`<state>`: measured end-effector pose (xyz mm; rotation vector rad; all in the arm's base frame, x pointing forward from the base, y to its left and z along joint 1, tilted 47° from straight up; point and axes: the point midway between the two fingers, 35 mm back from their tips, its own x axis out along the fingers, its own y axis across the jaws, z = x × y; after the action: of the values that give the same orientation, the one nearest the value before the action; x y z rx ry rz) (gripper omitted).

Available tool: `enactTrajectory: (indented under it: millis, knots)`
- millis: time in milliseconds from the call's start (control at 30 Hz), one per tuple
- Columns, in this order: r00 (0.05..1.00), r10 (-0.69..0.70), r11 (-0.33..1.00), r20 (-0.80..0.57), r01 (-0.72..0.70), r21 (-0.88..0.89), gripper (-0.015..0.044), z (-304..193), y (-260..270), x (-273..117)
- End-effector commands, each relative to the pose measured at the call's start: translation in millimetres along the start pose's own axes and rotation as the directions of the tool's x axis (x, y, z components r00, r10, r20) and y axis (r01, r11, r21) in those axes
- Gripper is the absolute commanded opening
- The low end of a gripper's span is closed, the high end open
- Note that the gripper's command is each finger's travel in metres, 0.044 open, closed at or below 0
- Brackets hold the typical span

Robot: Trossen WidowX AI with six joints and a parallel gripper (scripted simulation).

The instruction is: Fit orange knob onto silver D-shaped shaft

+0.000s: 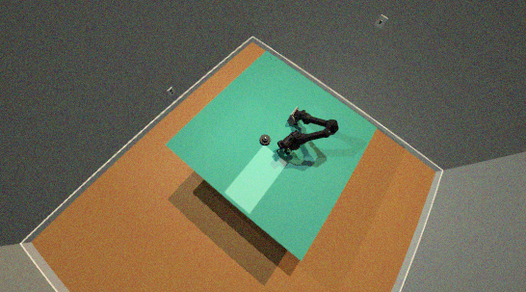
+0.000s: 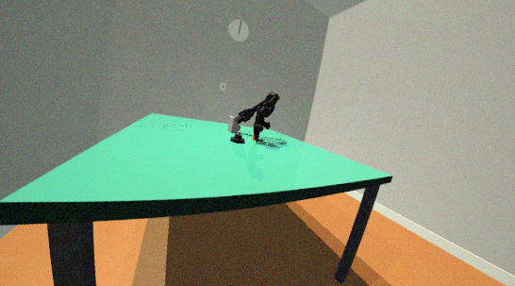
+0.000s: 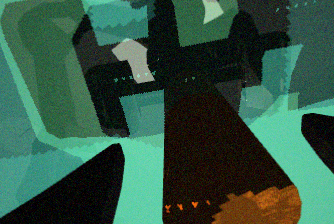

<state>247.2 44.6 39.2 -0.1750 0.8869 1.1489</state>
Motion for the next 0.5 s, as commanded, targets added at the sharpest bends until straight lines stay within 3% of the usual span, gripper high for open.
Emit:
enactTrajectory:
  millis: [0, 333, 467]
  knots:
    - [1.0, 0.007, 1.0, 0.002, -0.007, 0.007, 0.044, -0.7, 2.4, 5.1]
    - [1.0, 0.007, 1.0, 0.002, -0.007, 0.007, 0.0177, -0.7, 2.4, 5.1]
    - [1.0, 0.007, 1.0, 0.002, -0.007, 0.007, 0.0151, -0.7, 2.4, 5.1]
